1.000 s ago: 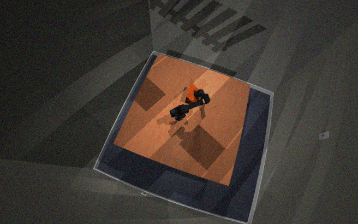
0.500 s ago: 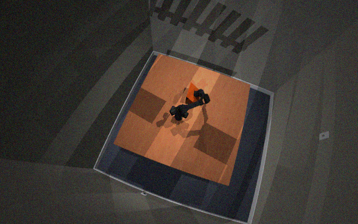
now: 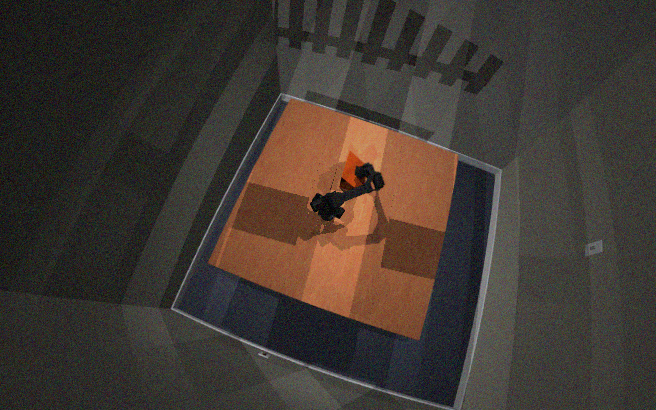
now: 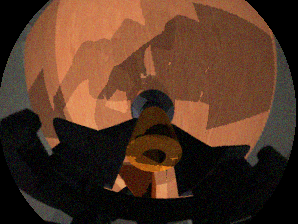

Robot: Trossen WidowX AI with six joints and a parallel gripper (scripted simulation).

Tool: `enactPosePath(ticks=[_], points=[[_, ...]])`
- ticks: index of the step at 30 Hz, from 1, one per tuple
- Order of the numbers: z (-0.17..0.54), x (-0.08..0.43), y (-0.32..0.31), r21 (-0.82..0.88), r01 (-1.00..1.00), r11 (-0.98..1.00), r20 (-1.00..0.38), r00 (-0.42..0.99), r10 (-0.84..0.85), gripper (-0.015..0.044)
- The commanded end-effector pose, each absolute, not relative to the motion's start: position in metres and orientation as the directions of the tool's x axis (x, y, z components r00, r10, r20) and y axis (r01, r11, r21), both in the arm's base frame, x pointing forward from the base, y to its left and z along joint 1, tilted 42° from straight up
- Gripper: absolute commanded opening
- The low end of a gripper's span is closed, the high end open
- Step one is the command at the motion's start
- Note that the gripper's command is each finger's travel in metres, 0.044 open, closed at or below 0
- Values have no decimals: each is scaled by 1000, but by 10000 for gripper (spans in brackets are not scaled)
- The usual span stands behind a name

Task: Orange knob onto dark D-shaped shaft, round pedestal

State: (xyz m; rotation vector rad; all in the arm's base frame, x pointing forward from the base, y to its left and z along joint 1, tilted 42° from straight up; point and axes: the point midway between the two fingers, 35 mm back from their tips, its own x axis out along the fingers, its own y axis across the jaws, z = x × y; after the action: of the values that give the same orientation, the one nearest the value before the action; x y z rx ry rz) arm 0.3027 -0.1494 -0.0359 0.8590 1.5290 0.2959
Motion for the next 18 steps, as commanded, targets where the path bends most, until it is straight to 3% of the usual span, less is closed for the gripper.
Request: enactPosePath(ticks=[1,18], points=[[-34,304,-151,642,341,687,-748,84,658,0],[-33,298,-149,642,341,687,-748,83,658,0]])
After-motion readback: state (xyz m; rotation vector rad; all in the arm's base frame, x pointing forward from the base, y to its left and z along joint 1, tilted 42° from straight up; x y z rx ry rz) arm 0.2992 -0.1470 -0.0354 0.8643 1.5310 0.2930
